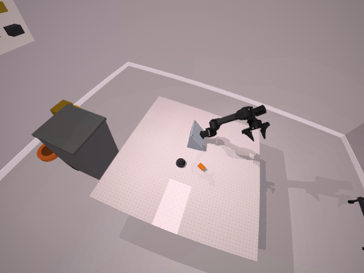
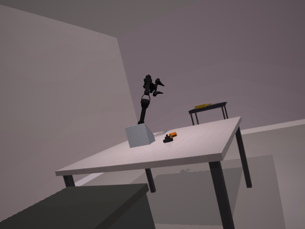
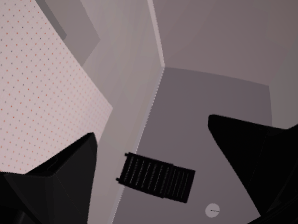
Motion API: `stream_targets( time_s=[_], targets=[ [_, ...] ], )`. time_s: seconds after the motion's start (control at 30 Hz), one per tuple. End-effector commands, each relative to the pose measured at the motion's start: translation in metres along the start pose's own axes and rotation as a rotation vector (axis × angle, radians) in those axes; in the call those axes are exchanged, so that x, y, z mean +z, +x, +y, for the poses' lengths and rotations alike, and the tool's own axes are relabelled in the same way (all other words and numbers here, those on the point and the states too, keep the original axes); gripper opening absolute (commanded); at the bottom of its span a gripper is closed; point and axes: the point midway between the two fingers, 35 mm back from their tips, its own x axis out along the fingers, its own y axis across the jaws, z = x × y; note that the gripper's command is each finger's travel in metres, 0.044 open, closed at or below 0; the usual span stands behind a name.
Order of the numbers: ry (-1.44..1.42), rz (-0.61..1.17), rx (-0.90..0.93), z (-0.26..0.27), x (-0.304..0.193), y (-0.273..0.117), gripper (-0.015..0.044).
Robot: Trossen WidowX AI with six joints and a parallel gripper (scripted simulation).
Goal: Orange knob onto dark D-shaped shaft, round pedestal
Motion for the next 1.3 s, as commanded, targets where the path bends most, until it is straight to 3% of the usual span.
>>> stream_targets(
  time_s=[0.0, 0.27, 0.57, 0.97, 1.27],
  targets=[
    [0.003, 0.001, -0.001, 0.0, 0.003, -0.001, 0.0426],
    [0.155, 0.068, 0.043, 0.032, 0.106, -0.003, 0.044],
    [0.479, 0.322, 0.202, 0.119, 0.158, 0.074, 0.044],
    [1.095, 0.869, 0.282, 0.232, 0.08, 0.166, 0.044],
    [1.66, 1.331, 0.091, 0.296, -0.03, 0.177, 0.044]
  ],
)
